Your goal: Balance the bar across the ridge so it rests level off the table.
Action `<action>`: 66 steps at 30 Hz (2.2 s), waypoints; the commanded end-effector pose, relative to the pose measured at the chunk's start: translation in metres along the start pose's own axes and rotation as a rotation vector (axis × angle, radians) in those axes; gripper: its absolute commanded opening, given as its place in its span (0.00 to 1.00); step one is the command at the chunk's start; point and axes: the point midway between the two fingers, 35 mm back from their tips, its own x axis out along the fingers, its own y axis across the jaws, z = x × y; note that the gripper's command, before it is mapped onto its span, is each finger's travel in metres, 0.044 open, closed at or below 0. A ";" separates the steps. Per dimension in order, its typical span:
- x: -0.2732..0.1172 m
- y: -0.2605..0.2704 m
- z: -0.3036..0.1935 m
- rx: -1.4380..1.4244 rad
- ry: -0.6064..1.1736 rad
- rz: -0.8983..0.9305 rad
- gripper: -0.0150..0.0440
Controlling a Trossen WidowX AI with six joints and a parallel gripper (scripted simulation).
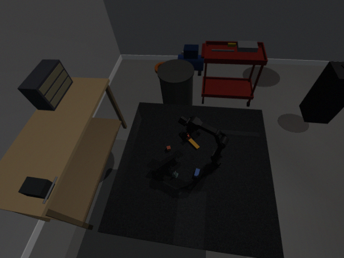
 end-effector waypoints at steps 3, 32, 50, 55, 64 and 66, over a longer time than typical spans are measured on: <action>0.023 0.010 0.001 -0.018 -0.087 -0.011 0.79; 0.140 0.037 0.025 -0.029 -0.275 -0.090 0.79; 0.179 0.034 0.040 -0.029 -0.276 -0.090 0.79; 0.187 0.034 0.043 -0.029 -0.276 -0.090 0.79; 0.192 0.033 0.045 -0.029 -0.276 -0.090 0.79; 0.192 0.033 0.045 -0.029 -0.276 -0.090 0.79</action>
